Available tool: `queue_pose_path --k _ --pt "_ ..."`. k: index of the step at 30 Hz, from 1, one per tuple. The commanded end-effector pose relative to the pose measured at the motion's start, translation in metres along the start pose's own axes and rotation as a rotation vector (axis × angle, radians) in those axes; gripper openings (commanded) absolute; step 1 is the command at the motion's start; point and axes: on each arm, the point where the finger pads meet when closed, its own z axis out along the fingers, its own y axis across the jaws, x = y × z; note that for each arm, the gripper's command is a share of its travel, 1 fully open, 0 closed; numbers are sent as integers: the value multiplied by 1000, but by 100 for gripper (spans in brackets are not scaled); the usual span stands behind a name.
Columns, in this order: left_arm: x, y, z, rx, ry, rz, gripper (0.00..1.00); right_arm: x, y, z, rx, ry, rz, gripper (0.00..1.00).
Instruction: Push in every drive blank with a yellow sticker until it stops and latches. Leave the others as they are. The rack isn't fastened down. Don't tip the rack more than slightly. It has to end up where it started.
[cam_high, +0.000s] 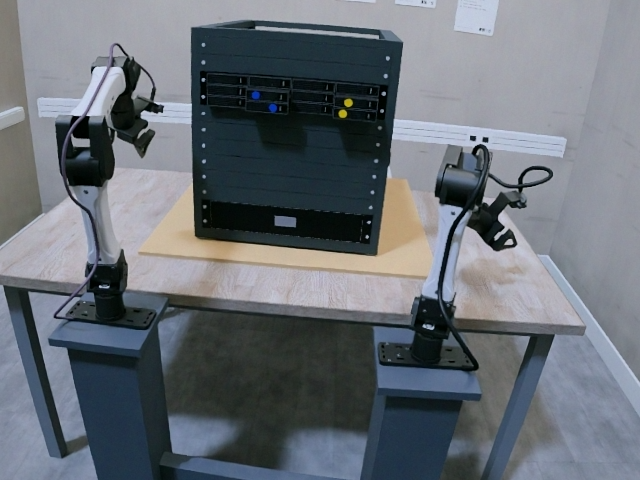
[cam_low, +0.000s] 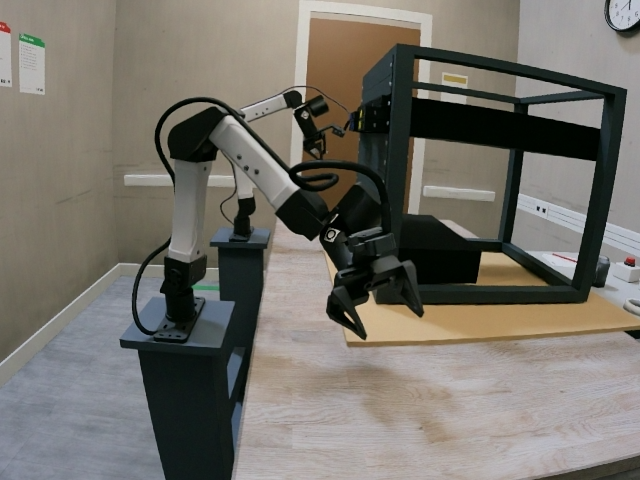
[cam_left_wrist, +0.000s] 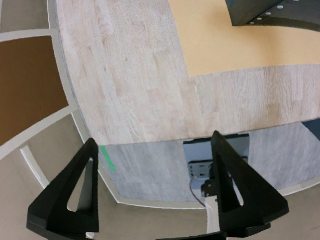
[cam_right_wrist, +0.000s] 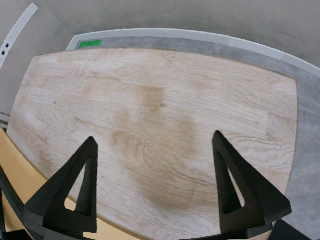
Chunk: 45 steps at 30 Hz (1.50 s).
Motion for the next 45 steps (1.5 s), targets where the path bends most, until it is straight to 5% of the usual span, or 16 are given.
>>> queue_pose_path --k 1,18,28,37,45 --pt "-1 1 -2 -5 -10 -2 100 -6 2 -2 -6 -12 10 100" --pt "-1 1 -2 -5 -10 -2 100 -6 2 -2 -6 -12 10 100" --pt "-28 -17 -30 16 -241 -96 100 -16 13 -32 -123 -54 -8 100" --pt "-51 -38 -85 -18 -572 -221 100 -28 24 -97 -321 -116 -67 100" --pt "-67 -74 -142 6 -899 -279 100 -47 41 -220 -674 -242 -166 100"
